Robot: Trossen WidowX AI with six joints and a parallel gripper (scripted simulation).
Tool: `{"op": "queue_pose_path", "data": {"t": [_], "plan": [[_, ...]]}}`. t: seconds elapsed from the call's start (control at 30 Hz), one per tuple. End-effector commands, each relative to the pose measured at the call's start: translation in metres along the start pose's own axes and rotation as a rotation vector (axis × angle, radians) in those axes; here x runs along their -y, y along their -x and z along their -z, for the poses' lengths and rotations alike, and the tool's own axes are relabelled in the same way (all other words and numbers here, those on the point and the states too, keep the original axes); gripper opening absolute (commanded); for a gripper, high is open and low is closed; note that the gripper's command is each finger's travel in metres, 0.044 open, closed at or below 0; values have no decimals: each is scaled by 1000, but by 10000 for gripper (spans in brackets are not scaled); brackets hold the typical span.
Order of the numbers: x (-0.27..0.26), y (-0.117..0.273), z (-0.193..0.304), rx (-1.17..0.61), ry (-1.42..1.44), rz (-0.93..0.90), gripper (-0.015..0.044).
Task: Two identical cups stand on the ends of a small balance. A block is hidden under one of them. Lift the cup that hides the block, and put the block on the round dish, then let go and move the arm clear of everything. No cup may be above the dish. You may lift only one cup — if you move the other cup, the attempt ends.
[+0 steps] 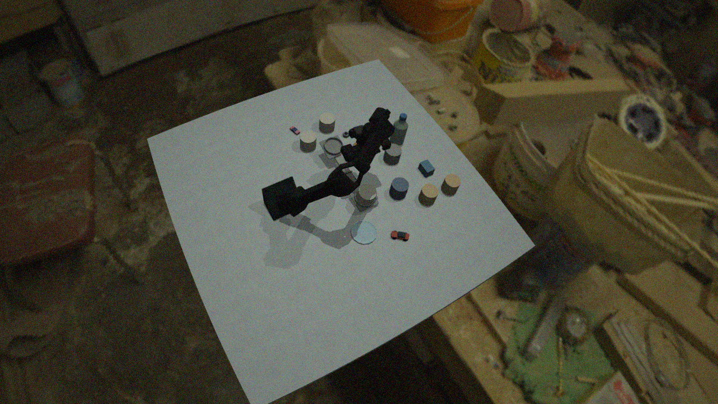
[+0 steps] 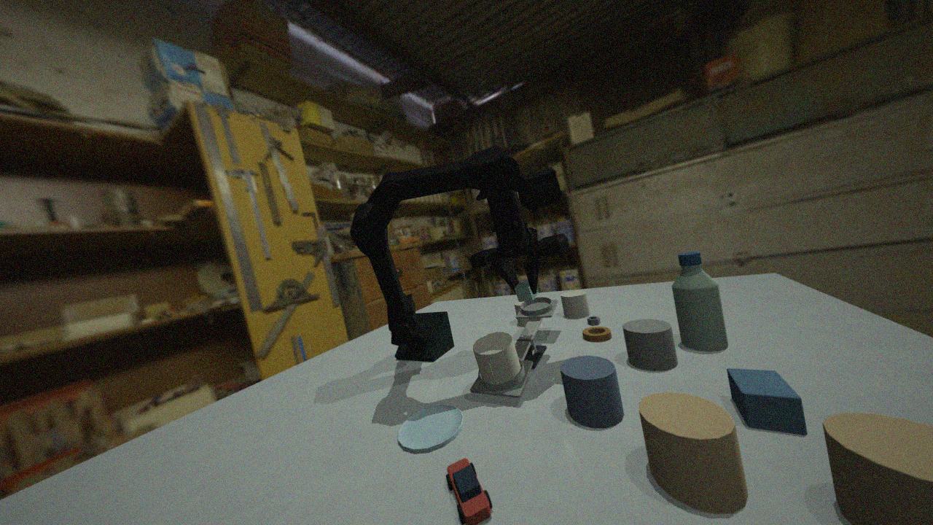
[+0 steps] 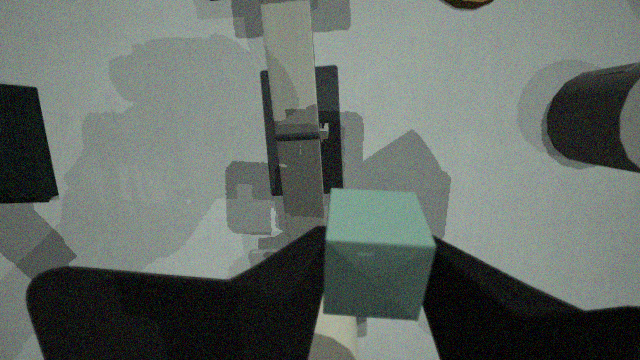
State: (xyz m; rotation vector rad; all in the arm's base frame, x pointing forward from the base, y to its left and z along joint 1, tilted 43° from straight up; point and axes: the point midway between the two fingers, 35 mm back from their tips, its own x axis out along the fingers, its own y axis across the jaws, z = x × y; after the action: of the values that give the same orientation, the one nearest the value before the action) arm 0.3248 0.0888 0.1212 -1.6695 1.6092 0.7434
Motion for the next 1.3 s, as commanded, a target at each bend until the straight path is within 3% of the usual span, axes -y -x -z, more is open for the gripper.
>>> {"op": "queue_pose_path", "data": {"t": [0.0,0.33,0.77,1.27], "plan": [[0,-6,35,-1,-1,4,0],[-22,-26,135,-25,-25,9,0],[-85,-45,227,-105,-59,-8,0],[-91,-83,237,-115,-59,-12,0]]}}
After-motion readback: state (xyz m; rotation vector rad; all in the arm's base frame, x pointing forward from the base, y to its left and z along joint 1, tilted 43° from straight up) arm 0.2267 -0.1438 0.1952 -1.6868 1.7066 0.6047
